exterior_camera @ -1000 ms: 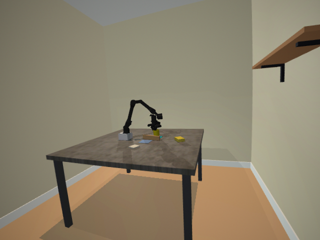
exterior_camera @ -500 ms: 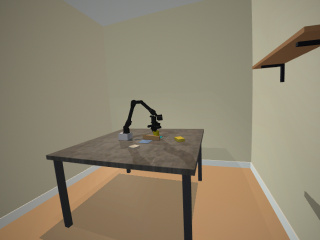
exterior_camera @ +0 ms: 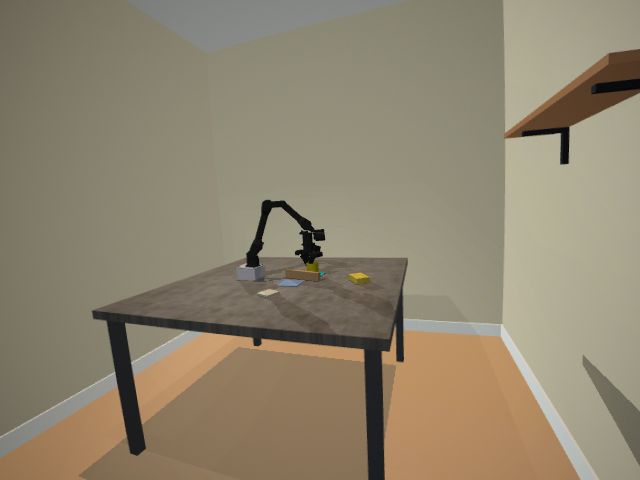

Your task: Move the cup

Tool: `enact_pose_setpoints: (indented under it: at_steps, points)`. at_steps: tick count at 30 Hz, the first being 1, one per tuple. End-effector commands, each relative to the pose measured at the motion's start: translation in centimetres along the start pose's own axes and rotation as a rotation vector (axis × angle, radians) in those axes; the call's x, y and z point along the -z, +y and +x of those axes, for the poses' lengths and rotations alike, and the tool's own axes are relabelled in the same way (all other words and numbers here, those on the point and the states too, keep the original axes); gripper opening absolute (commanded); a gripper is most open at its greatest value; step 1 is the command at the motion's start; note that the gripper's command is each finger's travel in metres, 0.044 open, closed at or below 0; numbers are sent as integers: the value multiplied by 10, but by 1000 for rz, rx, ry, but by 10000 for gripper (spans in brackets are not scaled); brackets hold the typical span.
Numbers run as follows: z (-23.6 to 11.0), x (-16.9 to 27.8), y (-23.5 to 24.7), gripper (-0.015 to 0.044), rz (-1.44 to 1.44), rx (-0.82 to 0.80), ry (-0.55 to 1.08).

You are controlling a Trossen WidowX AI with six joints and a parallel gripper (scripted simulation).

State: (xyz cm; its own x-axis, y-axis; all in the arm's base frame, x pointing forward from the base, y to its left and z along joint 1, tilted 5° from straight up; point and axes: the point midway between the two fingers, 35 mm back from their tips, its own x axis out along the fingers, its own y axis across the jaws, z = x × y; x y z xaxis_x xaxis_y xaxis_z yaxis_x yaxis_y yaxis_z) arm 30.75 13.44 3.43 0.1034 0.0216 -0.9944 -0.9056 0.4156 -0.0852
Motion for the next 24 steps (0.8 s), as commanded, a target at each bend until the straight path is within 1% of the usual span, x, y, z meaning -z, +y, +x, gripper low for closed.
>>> enact_pose_setpoints:
  at_steps: [1, 7, 24]
  points:
    - [0, 0, 0, 147, 0, 1, -1]
    - [-6, -1, 0, 147, 0, 1, 0]
    - [-39, 0, 1, 147, 1, 1, 3]
